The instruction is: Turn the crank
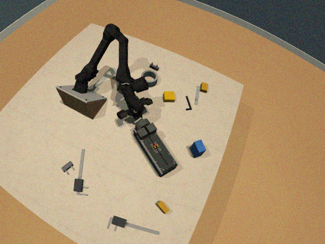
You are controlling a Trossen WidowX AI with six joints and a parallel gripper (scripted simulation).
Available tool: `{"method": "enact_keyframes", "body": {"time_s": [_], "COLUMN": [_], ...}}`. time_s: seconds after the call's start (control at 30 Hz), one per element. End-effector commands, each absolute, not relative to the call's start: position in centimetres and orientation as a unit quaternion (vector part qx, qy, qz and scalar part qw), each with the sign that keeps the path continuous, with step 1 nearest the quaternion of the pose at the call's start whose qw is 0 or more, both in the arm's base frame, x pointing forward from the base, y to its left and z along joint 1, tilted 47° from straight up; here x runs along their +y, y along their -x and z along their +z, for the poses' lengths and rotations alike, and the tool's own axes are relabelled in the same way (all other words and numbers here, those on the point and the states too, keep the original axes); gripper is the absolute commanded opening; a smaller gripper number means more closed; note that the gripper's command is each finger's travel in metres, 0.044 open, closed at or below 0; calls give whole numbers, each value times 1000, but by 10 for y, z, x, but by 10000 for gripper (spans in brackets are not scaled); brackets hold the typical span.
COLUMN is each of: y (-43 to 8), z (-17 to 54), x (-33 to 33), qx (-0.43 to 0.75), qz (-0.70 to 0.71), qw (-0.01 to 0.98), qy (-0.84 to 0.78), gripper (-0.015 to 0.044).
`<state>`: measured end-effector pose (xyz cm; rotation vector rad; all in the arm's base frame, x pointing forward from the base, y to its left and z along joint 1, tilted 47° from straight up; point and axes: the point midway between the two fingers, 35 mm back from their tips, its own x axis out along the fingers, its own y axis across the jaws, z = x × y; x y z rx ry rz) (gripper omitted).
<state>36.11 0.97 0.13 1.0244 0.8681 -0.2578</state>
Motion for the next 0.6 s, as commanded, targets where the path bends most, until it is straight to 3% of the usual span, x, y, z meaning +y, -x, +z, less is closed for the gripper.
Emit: {"method": "enact_keyframes", "body": {"time_s": [0.0, 0.57], "y": [-357, -356], "z": [-7, -8], "x": [8, 8], "qx": [409, 409], "qz": [-126, -126], "qw": [771, 771], "qy": [-471, -471], "gripper": [0, 0]}}
